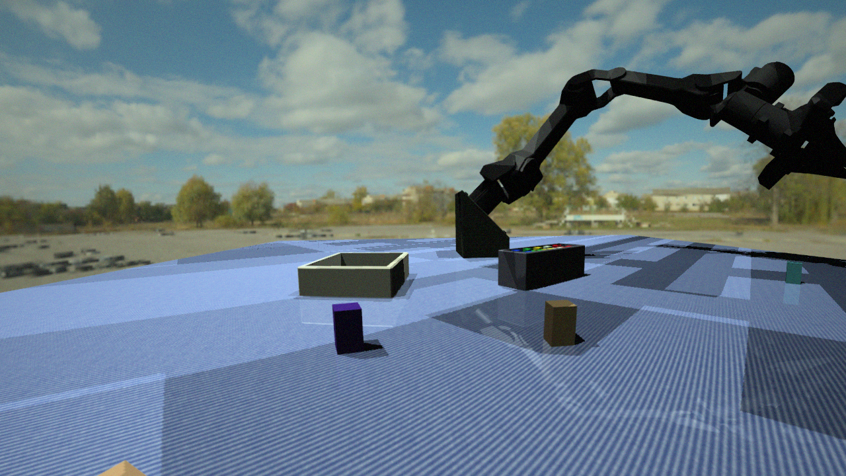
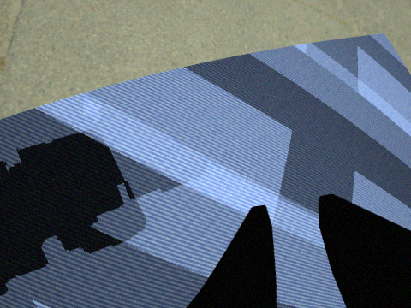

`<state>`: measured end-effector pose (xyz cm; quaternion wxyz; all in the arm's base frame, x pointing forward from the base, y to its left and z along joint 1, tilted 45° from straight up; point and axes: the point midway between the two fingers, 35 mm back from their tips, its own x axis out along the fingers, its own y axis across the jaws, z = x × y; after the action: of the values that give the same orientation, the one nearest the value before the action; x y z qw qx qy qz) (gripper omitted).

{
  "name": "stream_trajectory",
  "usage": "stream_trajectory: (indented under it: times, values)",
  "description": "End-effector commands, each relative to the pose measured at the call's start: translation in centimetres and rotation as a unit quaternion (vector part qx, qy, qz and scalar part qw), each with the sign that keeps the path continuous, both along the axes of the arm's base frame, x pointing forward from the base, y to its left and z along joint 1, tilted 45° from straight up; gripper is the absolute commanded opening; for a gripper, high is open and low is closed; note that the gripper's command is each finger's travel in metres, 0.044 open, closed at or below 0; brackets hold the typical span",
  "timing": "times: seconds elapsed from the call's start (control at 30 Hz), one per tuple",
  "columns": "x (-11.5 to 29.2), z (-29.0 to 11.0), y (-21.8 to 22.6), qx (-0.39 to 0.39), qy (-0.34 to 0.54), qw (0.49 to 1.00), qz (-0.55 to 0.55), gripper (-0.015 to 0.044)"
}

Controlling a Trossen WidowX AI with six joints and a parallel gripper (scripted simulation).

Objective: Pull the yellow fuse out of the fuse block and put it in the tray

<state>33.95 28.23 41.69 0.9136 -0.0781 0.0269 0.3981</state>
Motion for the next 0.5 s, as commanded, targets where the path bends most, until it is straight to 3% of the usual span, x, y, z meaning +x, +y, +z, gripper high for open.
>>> stream_trajectory:
  times: [0.0, 0.23, 0.47]
  values:
    - [3.1, -5.2, -2.4, -0.065, 0.04, 0.997, -0.018, 0.0074]
    - [6.9, -15.0, -8.6, -0.164, 0.142, 0.976, -0.032, 0.0074]
    - [6.8, -24.6, -15.6, -0.216, 0.277, 0.936, -0.012, 0.0074]
